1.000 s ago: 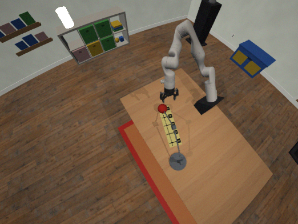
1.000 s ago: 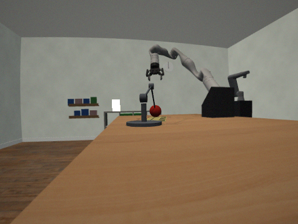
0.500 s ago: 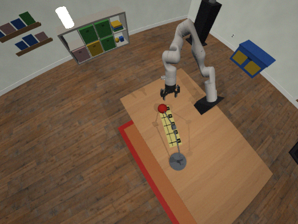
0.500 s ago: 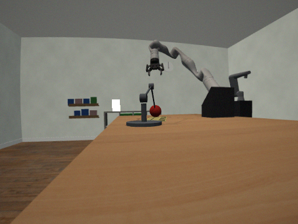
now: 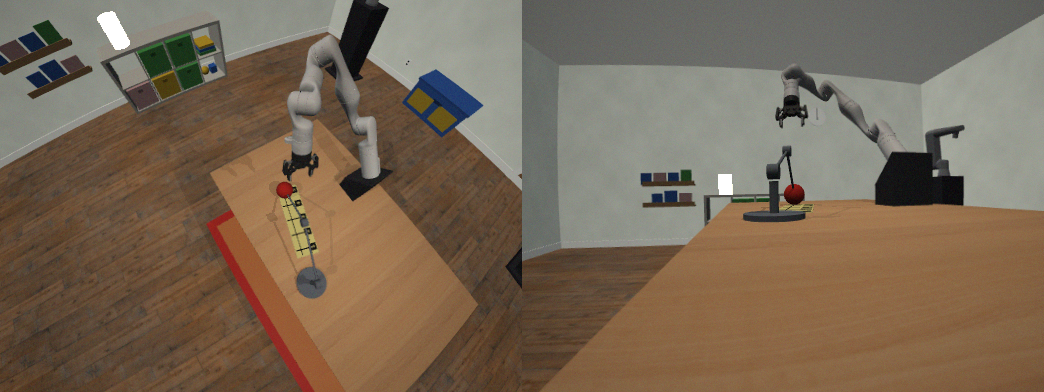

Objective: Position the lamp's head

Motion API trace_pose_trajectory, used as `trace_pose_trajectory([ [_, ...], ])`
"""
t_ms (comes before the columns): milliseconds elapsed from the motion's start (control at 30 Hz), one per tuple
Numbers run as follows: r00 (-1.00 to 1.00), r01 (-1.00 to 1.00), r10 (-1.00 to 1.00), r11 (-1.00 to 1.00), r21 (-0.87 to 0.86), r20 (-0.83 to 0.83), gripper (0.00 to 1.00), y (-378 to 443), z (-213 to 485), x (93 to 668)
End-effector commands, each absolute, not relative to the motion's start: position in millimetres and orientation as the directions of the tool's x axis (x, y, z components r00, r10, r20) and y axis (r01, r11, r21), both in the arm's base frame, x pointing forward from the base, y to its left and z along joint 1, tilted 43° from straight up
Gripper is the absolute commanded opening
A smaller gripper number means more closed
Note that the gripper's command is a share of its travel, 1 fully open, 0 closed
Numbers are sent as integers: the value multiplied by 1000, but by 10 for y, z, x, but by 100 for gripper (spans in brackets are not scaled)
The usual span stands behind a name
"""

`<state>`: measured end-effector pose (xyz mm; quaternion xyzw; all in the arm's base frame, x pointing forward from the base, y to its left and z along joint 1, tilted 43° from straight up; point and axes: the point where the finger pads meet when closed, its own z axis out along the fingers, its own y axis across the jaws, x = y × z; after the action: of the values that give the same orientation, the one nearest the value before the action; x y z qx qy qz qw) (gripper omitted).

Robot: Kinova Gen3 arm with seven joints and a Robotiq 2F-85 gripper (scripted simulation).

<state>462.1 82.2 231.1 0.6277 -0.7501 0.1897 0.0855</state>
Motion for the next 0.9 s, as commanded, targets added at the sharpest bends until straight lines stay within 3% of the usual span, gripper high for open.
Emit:
trace_pose_trajectory([
  [0, -181, -978, -910, 128, -163, 373, 100, 950, 2170, 4641],
  [867, -195, -975, -910, 139, -176, 365, 100, 1611, 1640, 4903],
])
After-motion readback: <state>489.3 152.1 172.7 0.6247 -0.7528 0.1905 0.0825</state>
